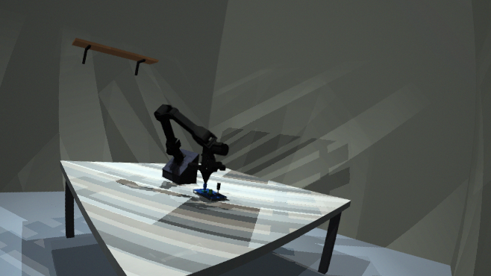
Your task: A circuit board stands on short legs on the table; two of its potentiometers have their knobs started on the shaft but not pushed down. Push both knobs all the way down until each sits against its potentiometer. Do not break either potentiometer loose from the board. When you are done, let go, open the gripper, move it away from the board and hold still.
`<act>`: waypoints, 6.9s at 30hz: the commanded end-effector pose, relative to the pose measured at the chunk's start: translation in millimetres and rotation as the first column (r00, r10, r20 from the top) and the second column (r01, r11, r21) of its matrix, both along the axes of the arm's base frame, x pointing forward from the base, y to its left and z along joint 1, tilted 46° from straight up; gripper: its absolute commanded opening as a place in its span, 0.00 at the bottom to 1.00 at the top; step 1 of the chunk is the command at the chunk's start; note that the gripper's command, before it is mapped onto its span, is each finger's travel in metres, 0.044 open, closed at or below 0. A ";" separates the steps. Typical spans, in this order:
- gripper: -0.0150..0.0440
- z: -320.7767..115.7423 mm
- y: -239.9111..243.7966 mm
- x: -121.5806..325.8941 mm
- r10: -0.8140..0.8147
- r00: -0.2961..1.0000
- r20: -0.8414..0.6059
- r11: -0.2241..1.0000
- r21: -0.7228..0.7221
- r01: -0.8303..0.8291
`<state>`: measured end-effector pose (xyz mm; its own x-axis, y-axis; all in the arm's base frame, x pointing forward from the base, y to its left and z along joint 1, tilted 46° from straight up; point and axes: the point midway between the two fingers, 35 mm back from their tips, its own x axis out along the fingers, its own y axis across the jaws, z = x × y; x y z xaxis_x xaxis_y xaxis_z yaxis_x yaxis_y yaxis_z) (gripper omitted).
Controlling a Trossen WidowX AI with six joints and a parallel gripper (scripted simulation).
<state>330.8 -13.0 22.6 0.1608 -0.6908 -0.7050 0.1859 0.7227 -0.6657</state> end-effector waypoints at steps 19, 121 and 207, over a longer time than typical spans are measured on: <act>0.25 -6.9 -9.4 2.0 -0.021 1.000 -0.002 1.000 -0.005 0.021; 0.25 30.4 69.9 54.1 -0.749 0.330 0.575 0.636 0.483 0.602; 0.25 1.7 42.6 65.5 -0.786 0.189 0.588 0.562 0.555 0.613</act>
